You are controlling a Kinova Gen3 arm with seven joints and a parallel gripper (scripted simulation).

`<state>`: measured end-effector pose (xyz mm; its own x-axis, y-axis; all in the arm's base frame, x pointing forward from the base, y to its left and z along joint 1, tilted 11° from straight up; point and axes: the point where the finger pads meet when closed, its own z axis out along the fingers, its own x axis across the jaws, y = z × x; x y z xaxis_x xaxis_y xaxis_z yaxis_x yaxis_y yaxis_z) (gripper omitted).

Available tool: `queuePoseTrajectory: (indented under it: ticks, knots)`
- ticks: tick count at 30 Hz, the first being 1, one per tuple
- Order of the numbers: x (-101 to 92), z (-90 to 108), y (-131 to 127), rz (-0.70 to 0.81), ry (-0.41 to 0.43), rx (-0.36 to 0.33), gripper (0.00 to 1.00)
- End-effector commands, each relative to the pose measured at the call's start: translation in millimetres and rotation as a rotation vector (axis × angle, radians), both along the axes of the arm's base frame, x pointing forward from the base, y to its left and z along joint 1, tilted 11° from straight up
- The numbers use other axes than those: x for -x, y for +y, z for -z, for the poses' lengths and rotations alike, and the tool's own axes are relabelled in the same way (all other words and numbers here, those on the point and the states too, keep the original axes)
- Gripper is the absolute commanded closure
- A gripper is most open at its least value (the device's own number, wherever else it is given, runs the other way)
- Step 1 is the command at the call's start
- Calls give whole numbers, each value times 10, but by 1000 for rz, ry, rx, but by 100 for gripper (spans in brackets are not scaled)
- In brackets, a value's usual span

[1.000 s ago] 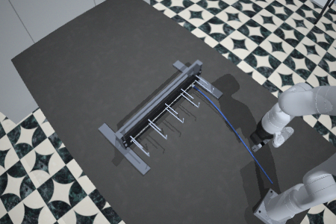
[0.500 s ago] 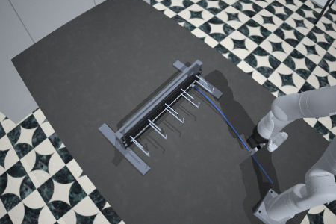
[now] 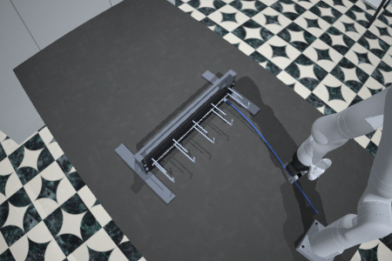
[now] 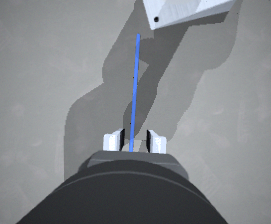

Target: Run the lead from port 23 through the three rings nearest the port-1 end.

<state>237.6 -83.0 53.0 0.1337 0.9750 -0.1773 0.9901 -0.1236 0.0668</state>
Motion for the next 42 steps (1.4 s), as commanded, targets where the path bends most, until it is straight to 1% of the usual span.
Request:
queuePoseTrajectory:
  ticks: [1, 11, 42]
  knots:
    - [36, 41, -60, 20, 7, 4, 33]
    - [34, 121, -74, 20, 7, 4, 33]
    - [34, 124, -75, 20, 7, 4, 33]
